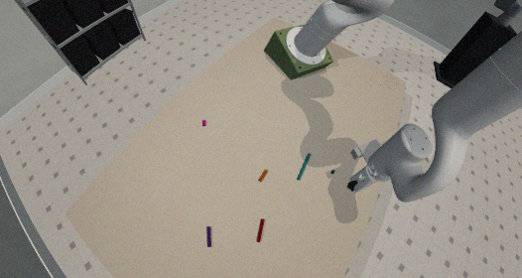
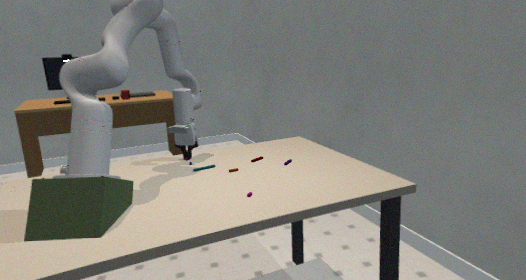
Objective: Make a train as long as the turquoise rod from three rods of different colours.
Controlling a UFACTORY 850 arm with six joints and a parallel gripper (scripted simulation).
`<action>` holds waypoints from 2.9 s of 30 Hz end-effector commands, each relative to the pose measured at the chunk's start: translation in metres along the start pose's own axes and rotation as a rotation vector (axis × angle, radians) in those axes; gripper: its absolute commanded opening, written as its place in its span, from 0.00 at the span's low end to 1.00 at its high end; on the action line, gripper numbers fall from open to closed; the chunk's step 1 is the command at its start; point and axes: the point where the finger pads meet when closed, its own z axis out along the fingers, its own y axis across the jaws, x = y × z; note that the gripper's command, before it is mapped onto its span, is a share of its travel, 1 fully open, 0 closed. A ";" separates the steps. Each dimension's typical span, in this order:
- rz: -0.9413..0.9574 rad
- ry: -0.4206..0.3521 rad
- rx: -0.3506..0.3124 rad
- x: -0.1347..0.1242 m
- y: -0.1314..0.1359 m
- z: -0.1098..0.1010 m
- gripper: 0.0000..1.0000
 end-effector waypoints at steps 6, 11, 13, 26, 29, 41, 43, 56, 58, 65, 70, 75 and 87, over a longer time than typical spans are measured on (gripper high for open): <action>0.000 -0.002 0.000 -0.001 0.000 0.000 0.04; 0.000 -0.002 0.000 -0.001 0.000 0.000 0.04; 0.000 -0.002 0.000 -0.001 0.000 0.000 0.04; 0.000 -0.002 0.000 -0.001 0.000 -0.006 0.04; 0.000 -0.002 0.000 -0.001 0.000 -0.013 0.04; 0.000 -0.002 0.000 -0.001 0.000 -0.058 0.04; 0.000 -0.002 0.000 -0.001 0.000 -0.063 0.04; 0.000 -0.002 0.000 -0.001 0.000 -0.100 0.04; 0.000 -0.002 0.000 -0.001 0.000 -0.100 0.04; 0.000 -0.002 0.000 -0.001 0.000 -0.100 0.04; 0.168 0.001 -0.001 0.009 -0.011 -0.100 0.04; 0.277 0.002 -0.001 0.015 -0.018 -0.100 0.04; 0.691 0.003 -0.002 0.039 -0.042 -0.099 0.04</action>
